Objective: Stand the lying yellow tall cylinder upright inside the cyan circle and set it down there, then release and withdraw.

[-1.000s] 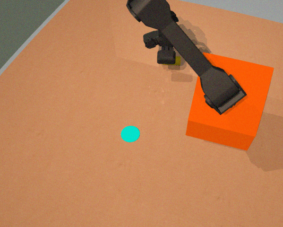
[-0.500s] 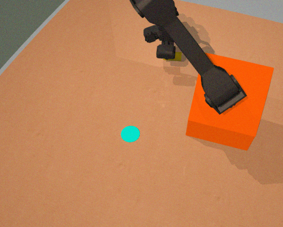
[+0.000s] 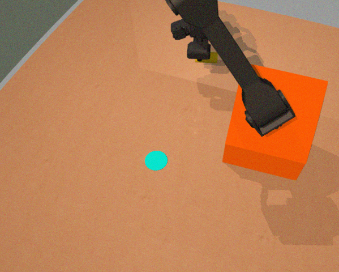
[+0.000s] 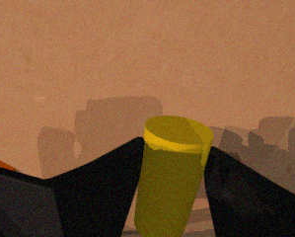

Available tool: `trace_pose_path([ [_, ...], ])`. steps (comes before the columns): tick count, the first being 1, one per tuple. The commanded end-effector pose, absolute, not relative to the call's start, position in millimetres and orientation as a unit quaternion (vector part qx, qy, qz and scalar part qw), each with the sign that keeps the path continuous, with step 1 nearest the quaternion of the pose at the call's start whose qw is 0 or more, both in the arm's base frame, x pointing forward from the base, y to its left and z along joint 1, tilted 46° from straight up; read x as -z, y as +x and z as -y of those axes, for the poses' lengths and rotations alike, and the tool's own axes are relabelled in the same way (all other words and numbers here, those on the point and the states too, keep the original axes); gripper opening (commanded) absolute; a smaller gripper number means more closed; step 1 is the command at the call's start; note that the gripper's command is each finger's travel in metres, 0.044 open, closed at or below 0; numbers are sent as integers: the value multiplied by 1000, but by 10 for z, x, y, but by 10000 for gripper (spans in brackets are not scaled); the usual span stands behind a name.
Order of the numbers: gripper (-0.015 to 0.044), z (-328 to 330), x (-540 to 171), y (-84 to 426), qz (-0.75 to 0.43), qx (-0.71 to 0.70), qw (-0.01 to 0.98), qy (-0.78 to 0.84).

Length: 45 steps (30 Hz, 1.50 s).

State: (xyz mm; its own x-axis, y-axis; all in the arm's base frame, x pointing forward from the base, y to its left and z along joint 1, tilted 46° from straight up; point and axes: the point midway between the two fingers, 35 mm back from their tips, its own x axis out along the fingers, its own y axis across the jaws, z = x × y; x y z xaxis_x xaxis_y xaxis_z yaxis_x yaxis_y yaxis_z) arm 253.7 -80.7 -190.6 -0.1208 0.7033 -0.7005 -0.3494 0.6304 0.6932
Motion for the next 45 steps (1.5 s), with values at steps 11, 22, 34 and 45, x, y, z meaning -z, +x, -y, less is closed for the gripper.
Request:
trace_pose_path([
  [11,105,1091,1620,2594,-623,-411,653,130],
  [22,105,1072,1446,2662,-630,-401,651,137],
  [34,105,877,1125,2816,-647,-369,648,158],
  [45,105,670,835,2918,-661,-342,644,178],
])
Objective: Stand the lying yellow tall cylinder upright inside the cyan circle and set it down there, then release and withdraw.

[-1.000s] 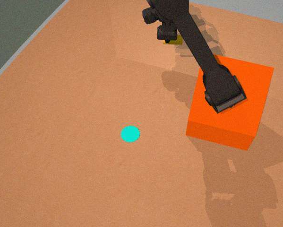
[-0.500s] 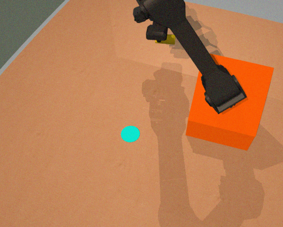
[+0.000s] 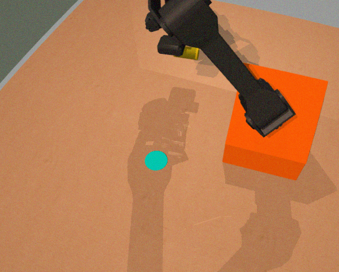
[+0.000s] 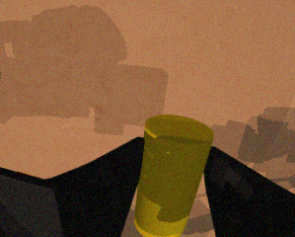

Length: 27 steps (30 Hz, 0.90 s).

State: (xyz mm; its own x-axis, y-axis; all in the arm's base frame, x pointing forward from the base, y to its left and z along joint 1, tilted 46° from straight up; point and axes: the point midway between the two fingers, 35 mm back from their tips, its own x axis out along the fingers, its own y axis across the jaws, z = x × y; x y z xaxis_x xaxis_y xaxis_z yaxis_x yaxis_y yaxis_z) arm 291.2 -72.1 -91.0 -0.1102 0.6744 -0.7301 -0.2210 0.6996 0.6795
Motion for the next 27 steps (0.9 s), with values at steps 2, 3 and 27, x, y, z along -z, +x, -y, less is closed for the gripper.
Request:
trace_pose_path([
  [2,105,630,783,2932,-663,-337,643,182],
  [3,105,610,757,2939,-664,-335,642,184],
  [27,105,88,157,2993,-687,-280,629,232],
])
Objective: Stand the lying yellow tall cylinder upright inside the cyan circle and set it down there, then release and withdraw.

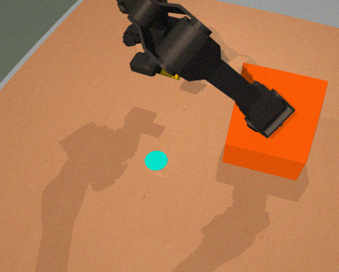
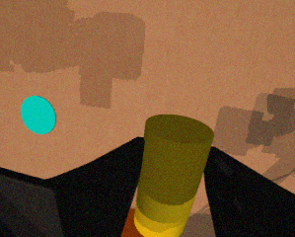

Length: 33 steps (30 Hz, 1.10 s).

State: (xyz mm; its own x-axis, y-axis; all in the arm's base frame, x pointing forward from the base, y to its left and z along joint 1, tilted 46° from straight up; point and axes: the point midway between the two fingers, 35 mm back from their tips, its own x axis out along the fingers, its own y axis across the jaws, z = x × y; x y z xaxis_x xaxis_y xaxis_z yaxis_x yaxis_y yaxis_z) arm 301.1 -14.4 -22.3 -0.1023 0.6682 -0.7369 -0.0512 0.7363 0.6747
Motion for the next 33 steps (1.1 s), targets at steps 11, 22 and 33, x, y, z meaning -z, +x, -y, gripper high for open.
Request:
trace_pose_path([
  [11,105,-161,-99,2949,-695,-258,621,255],
  [22,105,-407,-340,2864,-703,-237,610,278],
  [33,105,-645,-564,2740,-710,-217,597,302],
])
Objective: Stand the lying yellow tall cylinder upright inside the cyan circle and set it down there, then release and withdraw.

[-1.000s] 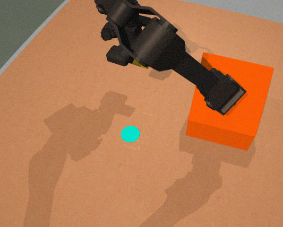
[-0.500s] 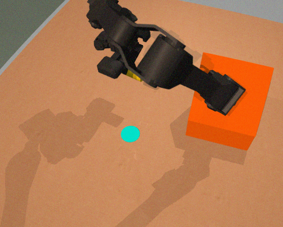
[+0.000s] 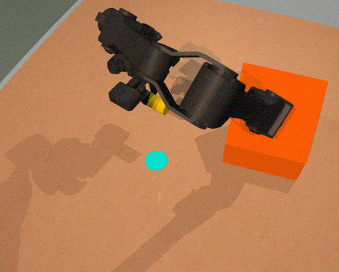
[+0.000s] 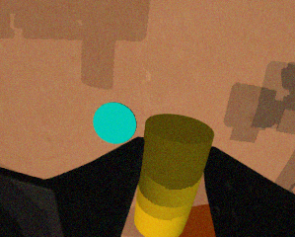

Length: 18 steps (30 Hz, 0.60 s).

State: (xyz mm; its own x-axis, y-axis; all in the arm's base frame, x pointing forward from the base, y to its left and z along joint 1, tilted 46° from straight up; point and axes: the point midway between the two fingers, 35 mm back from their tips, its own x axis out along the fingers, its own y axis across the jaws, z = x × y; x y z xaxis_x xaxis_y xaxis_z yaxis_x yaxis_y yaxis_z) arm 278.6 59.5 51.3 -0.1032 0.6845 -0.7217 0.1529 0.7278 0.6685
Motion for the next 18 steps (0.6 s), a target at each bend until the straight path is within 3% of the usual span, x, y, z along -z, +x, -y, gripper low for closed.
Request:
trace_pose_path([
  [1,105,-666,-583,2727,-711,-216,596,304],
  [18,105,-999,-890,2461,-723,-188,571,341],
])
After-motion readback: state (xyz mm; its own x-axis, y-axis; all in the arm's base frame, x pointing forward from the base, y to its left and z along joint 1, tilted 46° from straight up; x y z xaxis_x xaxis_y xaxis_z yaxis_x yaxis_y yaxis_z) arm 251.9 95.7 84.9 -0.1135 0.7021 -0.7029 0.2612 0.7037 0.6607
